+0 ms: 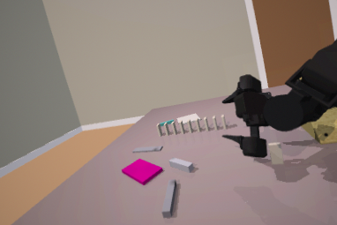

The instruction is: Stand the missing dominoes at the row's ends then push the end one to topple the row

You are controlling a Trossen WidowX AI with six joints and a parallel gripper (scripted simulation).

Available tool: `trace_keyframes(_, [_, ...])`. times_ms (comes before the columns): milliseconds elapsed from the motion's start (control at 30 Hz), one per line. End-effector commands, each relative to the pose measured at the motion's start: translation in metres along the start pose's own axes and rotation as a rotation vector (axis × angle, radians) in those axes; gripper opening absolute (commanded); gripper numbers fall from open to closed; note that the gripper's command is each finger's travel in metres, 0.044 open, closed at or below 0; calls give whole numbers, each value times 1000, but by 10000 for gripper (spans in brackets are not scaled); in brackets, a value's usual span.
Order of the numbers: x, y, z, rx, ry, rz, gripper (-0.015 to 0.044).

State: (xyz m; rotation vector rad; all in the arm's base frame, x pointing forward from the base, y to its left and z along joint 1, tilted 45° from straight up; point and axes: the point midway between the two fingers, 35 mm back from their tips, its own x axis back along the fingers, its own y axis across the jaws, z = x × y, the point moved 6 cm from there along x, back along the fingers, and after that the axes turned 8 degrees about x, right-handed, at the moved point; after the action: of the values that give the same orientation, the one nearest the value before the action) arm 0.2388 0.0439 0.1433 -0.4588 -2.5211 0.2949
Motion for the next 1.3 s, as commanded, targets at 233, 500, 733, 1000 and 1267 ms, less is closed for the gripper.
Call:
trace_keyframes(233, [-35, -38, 1, 529, 332, -280, 440])
trace_keyframes(500, [-10, -50, 14, 887, 343, -944, 440])
trace_keyframes(733, [27, -63, -6, 909, -68, -1417, 440])
trace_keyframes(1000, [31, -65, -10, 898, -123, -1440, 440])
trace_keyframes(1267, [31, -64, -10, 898, -123, -1440, 440])
